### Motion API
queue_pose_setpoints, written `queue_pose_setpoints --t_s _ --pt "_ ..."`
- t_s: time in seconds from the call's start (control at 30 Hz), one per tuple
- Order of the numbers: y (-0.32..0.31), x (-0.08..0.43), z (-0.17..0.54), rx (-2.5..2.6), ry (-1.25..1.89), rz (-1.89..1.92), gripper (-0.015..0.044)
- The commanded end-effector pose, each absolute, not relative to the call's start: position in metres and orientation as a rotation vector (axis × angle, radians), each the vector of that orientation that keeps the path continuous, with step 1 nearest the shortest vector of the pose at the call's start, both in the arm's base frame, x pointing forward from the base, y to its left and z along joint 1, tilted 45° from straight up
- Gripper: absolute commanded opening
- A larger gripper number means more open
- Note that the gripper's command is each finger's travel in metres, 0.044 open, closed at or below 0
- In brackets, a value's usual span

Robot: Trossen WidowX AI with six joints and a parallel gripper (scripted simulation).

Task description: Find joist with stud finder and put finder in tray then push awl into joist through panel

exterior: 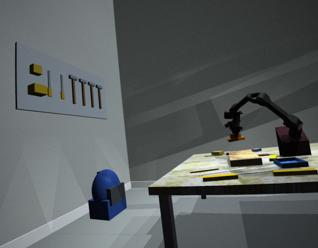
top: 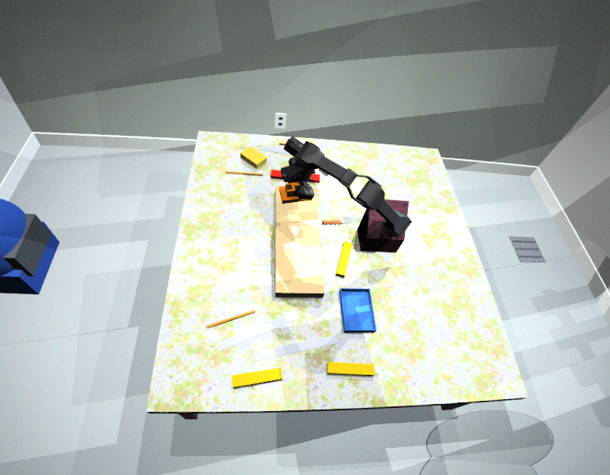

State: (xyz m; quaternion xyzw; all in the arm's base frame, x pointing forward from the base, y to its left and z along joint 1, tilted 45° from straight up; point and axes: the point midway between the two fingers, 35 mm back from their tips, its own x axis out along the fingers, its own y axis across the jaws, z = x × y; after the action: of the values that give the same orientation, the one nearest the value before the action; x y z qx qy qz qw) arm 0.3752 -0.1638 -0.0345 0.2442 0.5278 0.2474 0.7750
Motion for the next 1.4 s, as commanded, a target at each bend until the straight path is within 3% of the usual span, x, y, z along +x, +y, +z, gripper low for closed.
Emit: queue_pose_setpoints --t_s 0.0,0.67,1.37 --pt "-0.152 0.383 -0.011 0.47 1.11 0.56 0.0" --pt "-0.042 0.393 0.082 0.197 1.001 0.762 0.0" --pt "0.071 0.348 0.161 -0.055 0.83 0.991 0.0"
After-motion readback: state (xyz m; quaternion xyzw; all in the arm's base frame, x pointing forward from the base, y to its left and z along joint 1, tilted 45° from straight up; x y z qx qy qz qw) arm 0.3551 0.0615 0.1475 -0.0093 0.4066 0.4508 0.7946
